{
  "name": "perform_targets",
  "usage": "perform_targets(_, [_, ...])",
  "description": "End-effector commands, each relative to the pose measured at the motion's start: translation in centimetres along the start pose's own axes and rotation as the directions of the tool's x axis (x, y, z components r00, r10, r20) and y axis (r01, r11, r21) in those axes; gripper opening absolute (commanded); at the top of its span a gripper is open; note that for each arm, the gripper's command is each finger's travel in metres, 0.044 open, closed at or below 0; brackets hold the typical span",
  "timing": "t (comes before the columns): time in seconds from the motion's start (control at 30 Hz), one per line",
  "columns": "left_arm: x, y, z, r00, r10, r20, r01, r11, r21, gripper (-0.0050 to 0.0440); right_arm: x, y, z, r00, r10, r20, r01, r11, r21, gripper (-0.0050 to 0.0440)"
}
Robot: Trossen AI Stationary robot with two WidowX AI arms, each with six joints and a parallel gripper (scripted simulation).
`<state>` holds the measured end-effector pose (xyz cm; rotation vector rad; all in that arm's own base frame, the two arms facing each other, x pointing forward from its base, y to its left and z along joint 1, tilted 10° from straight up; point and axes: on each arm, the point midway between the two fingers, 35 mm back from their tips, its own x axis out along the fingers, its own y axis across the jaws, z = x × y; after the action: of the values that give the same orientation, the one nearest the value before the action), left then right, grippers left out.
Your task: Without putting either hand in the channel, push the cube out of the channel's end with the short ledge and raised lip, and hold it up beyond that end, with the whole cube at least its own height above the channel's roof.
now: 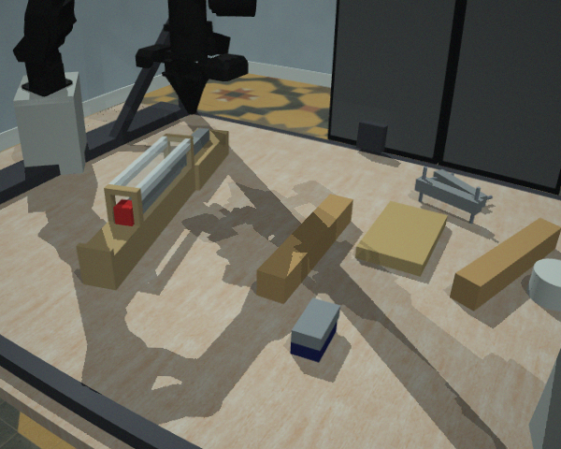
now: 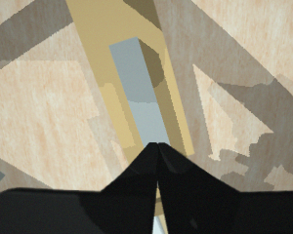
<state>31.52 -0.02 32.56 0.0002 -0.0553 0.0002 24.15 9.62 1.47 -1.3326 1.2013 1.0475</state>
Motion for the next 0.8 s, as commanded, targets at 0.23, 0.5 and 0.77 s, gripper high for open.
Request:
perform_targets(0.23, [-0.2,0.0,1.0,1.000,0.001,0.026,-0.001,1.000,-0.004,0.0000,-0.3,-0.3,1.4,1.000,-0.018,0.005,0.015,0.935,0.354,0.0000])
perform_targets(0.5, [-0.2,0.0,1.0,1.000,0.001,0.026,-0.001,1.000,-0.004,0.0000,-0.2,-0.1,2.2,1.000,-0.017,0.001,0.013,0.777,0.629,0.0000])
perform_targets(0.77, [-0.2,0.0,1.0,1.000,0.001,0.026,-0.001,1.000,-0.004,0.0000,-0.1,0.1,2.9,1.000,-0.016,0.000,0.010,0.607,0.794,0.0000])
